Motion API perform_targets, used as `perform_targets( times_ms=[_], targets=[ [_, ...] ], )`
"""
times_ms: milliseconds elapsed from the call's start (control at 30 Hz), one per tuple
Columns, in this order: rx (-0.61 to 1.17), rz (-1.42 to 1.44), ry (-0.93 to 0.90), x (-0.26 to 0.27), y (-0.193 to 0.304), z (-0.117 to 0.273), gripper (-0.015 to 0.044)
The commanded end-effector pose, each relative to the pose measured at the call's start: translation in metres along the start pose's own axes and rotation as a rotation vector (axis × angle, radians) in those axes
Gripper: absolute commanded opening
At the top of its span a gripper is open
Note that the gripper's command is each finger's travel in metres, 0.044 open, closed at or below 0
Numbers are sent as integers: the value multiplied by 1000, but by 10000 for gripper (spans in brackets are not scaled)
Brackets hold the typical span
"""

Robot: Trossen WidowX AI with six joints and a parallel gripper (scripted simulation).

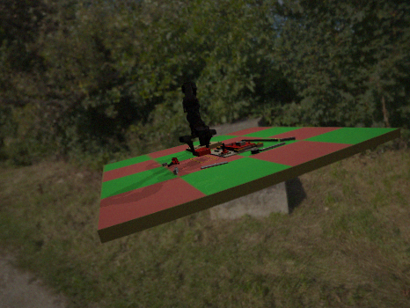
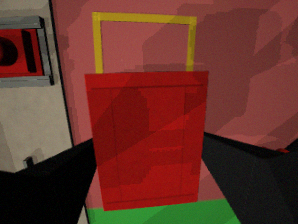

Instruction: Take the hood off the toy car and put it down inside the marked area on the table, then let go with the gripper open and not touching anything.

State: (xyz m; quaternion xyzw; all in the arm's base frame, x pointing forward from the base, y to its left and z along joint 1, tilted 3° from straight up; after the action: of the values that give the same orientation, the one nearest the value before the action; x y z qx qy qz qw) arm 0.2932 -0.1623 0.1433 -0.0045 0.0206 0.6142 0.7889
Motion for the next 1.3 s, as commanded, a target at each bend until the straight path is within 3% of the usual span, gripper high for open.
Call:
perform_targets(
  times_ms=[0, 1267],
  targets=[
    [4, 4, 3, 0, 1, -4, 0],
    [4, 4, 3, 0, 1, -21, 0]
  ],
)
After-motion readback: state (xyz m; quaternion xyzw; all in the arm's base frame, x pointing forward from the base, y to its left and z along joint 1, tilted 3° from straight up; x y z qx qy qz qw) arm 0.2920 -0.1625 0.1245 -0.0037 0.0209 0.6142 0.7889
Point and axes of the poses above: the point midway between the two fingers, 35 mm back from their tips, its own z axis back along the fingers, its own x axis across the jaws, y = z × x, the point moved 10 cm from there along z, back along the fingers, and after that the axes turned 10 degrees about -z, right-handed, at the moved point
